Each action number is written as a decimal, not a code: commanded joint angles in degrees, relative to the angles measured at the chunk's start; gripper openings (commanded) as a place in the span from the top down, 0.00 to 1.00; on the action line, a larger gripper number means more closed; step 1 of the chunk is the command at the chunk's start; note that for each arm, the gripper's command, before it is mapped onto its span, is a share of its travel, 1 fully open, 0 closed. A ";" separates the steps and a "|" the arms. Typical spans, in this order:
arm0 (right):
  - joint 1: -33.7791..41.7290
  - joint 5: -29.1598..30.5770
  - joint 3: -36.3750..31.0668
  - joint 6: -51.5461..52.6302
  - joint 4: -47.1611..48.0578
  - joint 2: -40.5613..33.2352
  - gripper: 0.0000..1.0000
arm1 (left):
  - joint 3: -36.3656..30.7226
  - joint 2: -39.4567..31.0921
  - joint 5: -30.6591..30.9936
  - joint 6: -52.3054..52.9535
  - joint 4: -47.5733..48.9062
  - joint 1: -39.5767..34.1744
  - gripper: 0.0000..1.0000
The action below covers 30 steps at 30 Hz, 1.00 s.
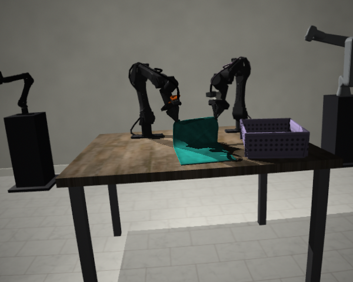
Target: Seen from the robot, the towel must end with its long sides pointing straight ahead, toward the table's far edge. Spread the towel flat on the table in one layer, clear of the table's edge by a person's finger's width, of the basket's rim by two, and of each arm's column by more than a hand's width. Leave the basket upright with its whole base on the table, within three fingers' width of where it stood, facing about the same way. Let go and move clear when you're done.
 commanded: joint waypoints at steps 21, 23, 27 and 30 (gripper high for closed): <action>10.09 0.81 -28.49 -0.82 18.76 -14.40 1.00 | -29.55 -13.57 -1.37 -0.35 20.65 -10.47 1.00; 10.25 0.95 -28.68 -0.67 19.03 -14.53 1.00 | -29.74 -13.68 -1.52 -0.46 20.91 -10.64 1.00; 12.85 0.84 -33.78 -0.74 22.23 -16.31 1.00 | -34.77 -14.92 -1.42 -0.44 24.57 -13.19 1.00; 14.08 0.87 -35.89 -0.74 23.75 -16.93 1.00 | -36.83 -15.28 -1.43 -0.47 26.28 -14.37 1.00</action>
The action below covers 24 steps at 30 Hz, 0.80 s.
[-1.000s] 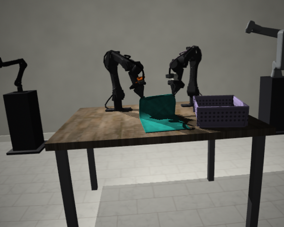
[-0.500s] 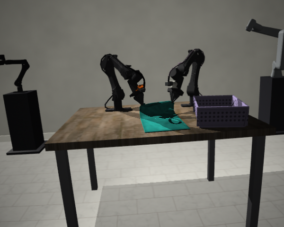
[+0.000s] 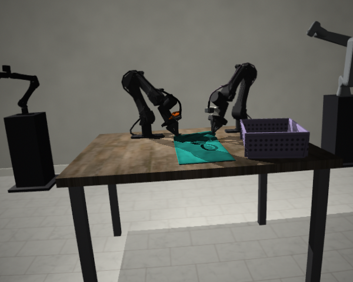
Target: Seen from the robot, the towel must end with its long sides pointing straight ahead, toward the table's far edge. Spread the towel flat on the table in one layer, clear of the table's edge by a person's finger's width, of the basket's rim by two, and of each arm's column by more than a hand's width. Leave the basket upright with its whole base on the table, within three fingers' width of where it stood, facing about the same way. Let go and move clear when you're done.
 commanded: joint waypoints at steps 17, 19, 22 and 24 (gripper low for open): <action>4.52 0.82 -7.30 -0.65 7.01 -2.78 1.00 | -7.65 -1.38 -1.18 -0.37 7.13 -4.58 1.00; 4.03 0.40 -6.14 -0.20 6.33 -1.80 1.00 | -6.46 -1.00 -0.73 -0.15 6.93 -4.07 1.00; 4.03 0.40 -6.14 -0.20 6.33 -1.80 1.00 | -7.14 -1.28 -1.20 -0.38 6.27 -4.60 1.00; 4.03 0.41 -6.15 -0.20 6.35 -1.80 1.00 | -7.14 -1.28 -1.04 -0.37 6.27 -4.60 1.00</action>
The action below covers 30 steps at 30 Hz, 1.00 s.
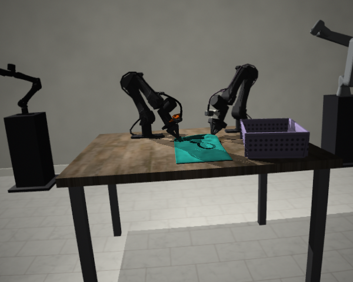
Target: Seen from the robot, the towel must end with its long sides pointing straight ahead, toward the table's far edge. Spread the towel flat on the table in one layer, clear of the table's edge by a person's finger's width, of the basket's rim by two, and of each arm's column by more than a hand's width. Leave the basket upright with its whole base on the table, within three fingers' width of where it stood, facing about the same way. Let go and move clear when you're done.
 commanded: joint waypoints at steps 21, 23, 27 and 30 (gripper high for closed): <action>2.28 0.21 2.48 -0.39 -5.31 -4.70 0.67 | 2.48 -4.63 0.05 -0.34 -5.33 -2.15 0.67; 2.28 0.20 3.71 -0.40 -7.41 -5.62 0.46 | 3.63 -5.75 0.05 -0.34 -7.54 -2.15 0.46; 2.28 0.21 4.47 -0.40 -9.01 -6.42 0.36 | 4.33 -6.46 0.04 -0.34 -9.02 -2.16 0.36; 2.26 0.20 6.77 -0.41 -12.36 -7.60 0.36 | 6.51 -8.00 0.06 -0.32 -12.55 -2.14 0.36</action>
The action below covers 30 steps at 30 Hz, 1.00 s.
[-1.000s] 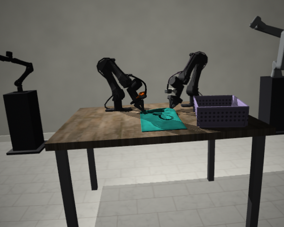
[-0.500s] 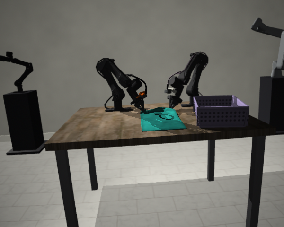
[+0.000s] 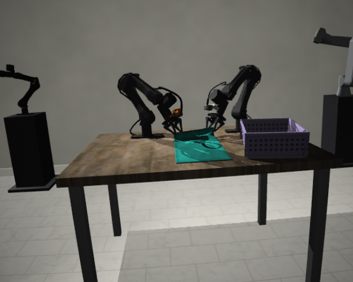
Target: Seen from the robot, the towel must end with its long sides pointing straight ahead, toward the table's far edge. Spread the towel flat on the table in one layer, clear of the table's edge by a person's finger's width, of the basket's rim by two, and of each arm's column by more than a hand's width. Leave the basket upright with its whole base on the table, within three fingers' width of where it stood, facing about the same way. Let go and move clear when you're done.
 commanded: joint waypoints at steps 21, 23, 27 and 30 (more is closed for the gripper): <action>-10.17 0.56 21.46 0.02 -14.81 7.56 0.36 | 20.94 6.23 -0.06 -0.08 -16.51 10.00 0.36; -12.73 0.47 25.13 0.06 -15.16 10.68 0.36 | 24.68 9.12 0.04 -0.01 -17.15 12.55 0.36; -14.48 0.32 28.66 0.07 -15.68 13.92 0.36 | 28.28 12.09 0.12 0.05 -18.01 14.30 0.36; -15.11 0.30 30.14 0.09 -15.95 15.24 0.36 | 29.77 13.27 0.19 0.07 -18.43 14.93 0.36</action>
